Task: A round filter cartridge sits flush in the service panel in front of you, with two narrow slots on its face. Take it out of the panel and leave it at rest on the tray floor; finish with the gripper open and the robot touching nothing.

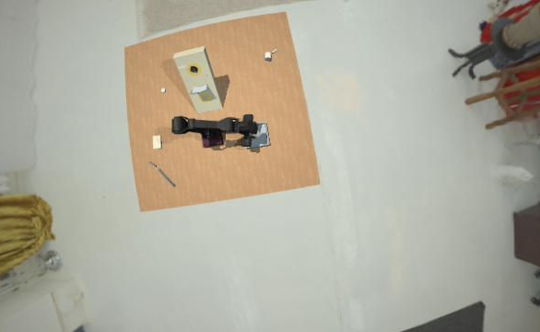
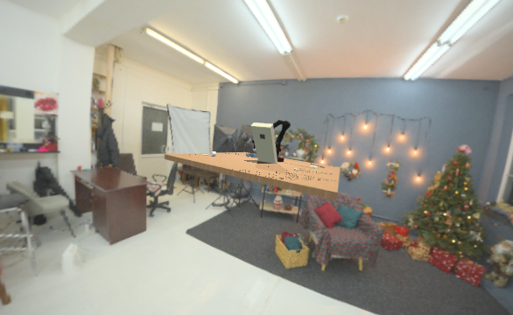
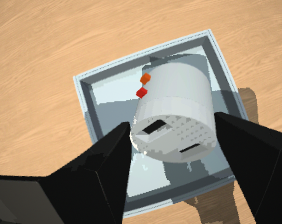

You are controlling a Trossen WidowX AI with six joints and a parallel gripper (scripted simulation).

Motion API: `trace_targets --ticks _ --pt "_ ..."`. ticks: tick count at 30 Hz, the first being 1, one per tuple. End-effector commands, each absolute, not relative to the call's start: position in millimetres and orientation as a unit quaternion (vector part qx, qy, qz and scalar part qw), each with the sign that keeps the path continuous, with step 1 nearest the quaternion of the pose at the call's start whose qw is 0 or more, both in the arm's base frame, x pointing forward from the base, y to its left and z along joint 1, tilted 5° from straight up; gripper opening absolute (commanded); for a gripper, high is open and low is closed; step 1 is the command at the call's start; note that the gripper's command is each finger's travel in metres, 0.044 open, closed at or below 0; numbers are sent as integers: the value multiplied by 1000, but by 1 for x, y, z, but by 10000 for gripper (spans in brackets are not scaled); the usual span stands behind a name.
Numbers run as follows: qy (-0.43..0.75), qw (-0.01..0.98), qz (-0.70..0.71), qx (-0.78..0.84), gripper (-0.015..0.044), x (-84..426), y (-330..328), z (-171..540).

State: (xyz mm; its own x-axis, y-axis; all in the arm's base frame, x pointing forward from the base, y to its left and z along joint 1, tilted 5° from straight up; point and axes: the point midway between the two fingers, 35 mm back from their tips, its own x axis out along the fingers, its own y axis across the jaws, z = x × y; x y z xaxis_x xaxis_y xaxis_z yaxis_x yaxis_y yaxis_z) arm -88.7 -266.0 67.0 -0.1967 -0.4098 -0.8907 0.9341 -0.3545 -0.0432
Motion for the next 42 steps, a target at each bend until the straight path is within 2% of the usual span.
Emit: trace_targets --ticks 1,11,28,32,37,42 --pt "311 474 -709 419 0 -90 -266 51" --pt "311 474 -709 419 0 -90 -260 16" --pt "314 470 -707 425 440 -89 -258 19" --pt "314 470 -707 425 440 -89 -260 27" --pt "315 470 -707 425 440 -88 -262 86" --pt "314 472 -706 424 440 -88 -264 74"
